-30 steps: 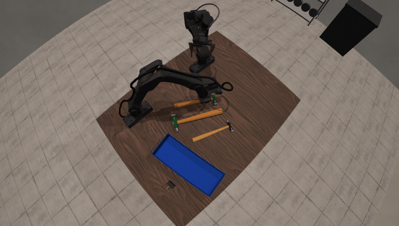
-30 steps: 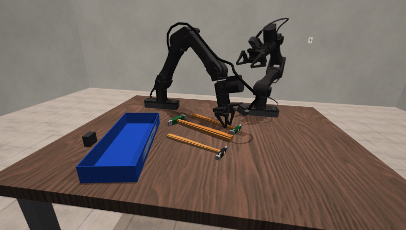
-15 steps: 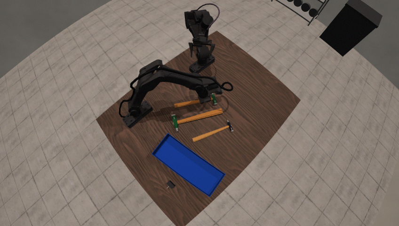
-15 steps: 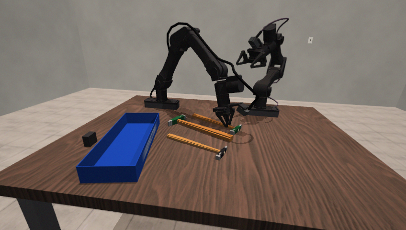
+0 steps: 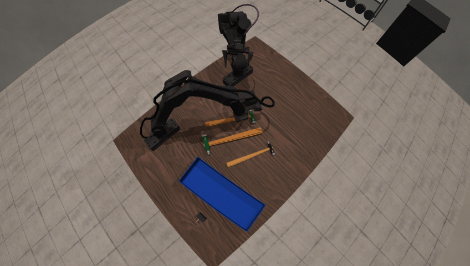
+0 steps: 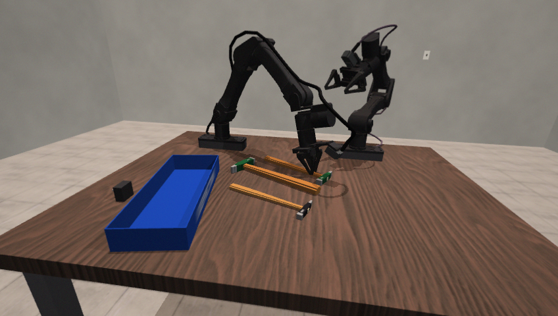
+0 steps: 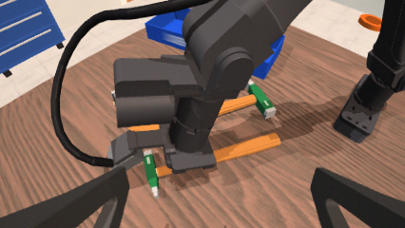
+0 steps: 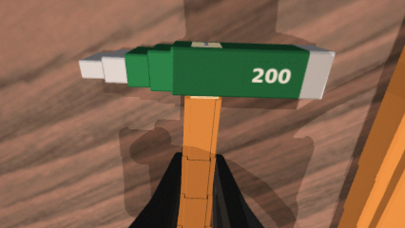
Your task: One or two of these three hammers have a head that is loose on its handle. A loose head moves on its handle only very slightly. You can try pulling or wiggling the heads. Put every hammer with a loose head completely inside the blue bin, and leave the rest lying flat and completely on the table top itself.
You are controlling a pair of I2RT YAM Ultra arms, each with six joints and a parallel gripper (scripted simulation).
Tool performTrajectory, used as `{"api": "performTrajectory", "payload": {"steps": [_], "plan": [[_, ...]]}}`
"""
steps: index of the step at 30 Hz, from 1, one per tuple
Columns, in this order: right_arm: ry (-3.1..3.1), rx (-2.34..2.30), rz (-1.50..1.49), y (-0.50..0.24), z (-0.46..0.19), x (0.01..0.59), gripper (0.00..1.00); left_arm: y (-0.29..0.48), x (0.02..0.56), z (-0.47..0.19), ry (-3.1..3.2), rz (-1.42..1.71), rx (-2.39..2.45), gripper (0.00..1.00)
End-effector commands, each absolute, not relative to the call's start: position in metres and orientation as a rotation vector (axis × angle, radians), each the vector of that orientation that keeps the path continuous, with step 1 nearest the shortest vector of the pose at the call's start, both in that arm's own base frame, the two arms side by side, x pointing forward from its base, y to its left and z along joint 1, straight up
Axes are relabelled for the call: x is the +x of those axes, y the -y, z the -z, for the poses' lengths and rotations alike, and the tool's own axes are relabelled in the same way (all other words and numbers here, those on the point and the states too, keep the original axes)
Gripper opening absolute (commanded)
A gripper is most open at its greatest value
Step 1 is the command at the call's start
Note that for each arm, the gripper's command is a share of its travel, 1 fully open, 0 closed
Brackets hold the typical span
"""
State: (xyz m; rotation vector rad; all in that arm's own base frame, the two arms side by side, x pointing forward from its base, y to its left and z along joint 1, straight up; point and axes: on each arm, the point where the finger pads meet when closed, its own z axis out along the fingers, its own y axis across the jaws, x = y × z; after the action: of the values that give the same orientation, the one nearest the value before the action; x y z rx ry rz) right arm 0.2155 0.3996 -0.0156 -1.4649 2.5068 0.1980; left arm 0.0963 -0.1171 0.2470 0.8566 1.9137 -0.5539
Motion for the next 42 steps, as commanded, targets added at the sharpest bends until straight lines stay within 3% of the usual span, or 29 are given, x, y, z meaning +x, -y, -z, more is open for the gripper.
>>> {"api": "performTrajectory", "payload": {"steps": [1,2,3,14,28,36,42], "plan": [[-2.504,-1.459,-0.201,-0.401,0.015,0.216,0.0,0.116,0.095,-0.243,-1.916,0.561,0.858,1.0],[-2.504,-1.459,-0.201,-0.401,0.015,0.216,0.0,0.116,0.095,-0.243,-1.916,0.561,0.858,1.0],[-2.504,-1.459,-0.201,-0.401,0.015,0.216,0.1,0.116,0.095,-0.243,-1.916,0.561,0.858,1.0],[-2.497,-1.455,-0.203,-0.402,-0.059,0.217,0.1,0.116,0.095,-0.243,-1.916,0.561,0.858,1.0],[-2.467,-1.499,-0.227,-0.401,-0.084,0.219,0.1,0.116,0.095,-0.243,-1.916,0.561,0.858,1.0],[-2.427,-1.549,-0.234,-0.363,-0.081,0.247,0.1,0.129,0.121,-0.271,-1.841,0.552,0.807,1.0],[-2.435,-1.575,-0.221,-0.301,-0.079,0.285,0.1,0.165,0.179,-0.314,-1.769,0.551,0.743,1.0]]}}
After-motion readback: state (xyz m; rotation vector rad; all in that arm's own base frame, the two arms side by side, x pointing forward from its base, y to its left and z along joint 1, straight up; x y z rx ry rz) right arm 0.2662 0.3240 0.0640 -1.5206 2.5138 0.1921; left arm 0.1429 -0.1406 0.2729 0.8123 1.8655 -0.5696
